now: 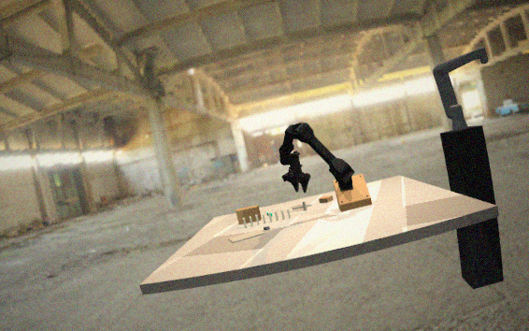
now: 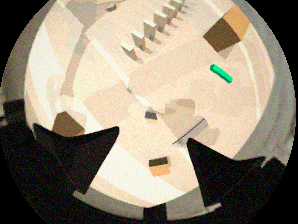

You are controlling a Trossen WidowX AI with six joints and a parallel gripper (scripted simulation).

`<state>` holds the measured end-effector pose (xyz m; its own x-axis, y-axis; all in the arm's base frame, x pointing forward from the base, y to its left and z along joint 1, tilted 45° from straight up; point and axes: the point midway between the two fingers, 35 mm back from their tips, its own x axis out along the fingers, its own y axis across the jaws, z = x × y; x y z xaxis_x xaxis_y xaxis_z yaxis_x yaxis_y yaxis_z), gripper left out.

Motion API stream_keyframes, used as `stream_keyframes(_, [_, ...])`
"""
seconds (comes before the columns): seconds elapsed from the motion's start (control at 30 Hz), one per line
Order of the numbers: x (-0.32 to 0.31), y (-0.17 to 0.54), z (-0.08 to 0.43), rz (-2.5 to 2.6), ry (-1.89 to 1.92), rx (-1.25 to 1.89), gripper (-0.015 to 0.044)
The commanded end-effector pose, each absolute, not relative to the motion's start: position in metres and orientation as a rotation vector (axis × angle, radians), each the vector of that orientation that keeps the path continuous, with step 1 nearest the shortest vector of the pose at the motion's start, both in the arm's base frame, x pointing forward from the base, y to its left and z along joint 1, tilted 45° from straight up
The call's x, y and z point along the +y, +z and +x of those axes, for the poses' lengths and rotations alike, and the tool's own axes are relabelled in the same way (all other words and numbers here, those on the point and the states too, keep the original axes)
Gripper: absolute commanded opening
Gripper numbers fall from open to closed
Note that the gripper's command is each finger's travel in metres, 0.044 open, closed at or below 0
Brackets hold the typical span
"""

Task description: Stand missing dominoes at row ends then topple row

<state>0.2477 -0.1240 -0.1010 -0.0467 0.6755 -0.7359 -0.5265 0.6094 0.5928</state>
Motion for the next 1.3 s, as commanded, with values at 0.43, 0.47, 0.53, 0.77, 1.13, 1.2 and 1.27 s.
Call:
stream_keyframes(0.43, [-0.074, -0.148, 0.241, 0.166, 0.997, 1.289, 0.044])
stream_keyframes(0.47, [-0.073, -0.15, 0.241, 0.166, 0.997, 1.289, 0.044])
stream_keyframes(0.53, [-0.071, -0.152, 0.241, 0.166, 0.998, 1.289, 0.044])
stream_keyframes(0.77, [-0.068, -0.155, 0.24, 0.167, 0.998, 1.288, 0.044])
stream_keyframes(1.13, [-0.068, -0.155, 0.24, 0.167, 0.998, 1.288, 0.0177])
stream_keyframes(1.2, [-0.068, -0.155, 0.24, 0.167, 0.998, 1.288, 0.0125])
stream_keyframes(1.27, [-0.068, -0.155, 0.24, 0.167, 0.998, 1.288, 0.0107])
